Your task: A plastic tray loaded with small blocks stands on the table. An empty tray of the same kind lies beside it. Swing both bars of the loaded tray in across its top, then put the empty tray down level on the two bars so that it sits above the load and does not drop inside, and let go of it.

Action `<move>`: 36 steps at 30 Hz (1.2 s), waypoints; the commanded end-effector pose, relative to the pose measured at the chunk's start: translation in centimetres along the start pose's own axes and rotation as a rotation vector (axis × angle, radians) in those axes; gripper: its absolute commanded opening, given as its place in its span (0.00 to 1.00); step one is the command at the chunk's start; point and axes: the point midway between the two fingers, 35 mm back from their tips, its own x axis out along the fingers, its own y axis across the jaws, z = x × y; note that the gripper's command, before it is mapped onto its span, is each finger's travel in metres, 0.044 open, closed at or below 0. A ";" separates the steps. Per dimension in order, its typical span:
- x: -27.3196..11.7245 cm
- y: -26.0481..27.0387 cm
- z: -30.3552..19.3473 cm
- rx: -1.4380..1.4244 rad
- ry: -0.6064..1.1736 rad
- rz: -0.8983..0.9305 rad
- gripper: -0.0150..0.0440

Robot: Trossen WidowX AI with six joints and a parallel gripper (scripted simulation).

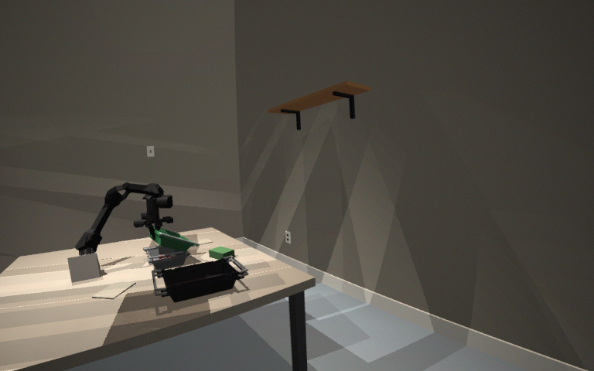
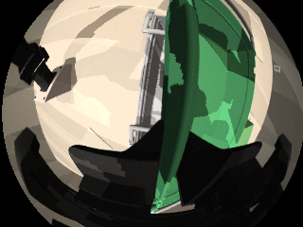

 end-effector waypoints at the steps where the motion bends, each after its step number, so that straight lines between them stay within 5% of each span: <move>1: 0.0 -0.1 -0.1 0.044 0.004 -0.029 0.25; 36: 2.4 1.5 1.2 0.120 0.000 -0.018 0.25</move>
